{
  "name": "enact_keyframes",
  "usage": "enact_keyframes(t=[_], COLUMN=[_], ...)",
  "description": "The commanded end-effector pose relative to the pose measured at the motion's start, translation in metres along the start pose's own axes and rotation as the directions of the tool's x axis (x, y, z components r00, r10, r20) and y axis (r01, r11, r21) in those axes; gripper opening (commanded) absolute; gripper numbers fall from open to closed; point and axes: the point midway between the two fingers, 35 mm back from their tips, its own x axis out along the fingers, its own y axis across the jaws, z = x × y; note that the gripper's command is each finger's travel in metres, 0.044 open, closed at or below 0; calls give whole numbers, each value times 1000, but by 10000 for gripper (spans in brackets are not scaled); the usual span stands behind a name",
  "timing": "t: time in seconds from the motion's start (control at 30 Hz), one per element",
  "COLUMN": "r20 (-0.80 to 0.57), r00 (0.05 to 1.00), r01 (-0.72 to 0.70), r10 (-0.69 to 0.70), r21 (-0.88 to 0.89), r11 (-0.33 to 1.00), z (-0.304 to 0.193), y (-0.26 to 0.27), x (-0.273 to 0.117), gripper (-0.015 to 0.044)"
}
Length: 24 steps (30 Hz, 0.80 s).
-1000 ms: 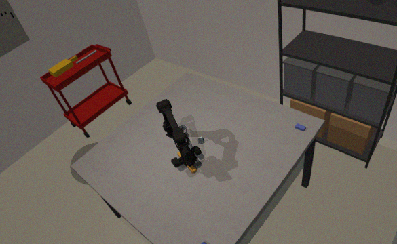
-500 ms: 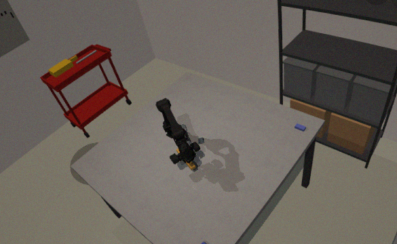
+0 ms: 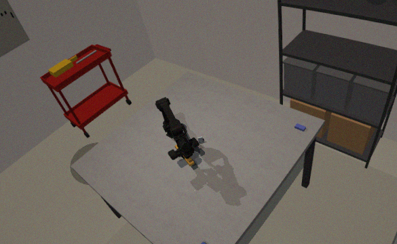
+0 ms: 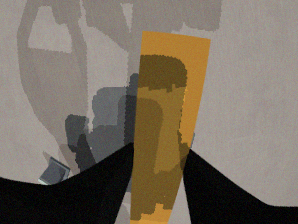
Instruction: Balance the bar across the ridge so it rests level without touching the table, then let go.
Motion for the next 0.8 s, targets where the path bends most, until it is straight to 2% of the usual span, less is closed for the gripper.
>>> enact_keyframes(t=[0.0, 0.77], r20=[8, 6], r00=[1000, 1000], r01=[-3, -10], r10=[3, 9], r21=[13, 189], r11=[1000, 982], z=[-1, -36], y=[6, 90], x=[-6, -9], gripper=[0, 0])
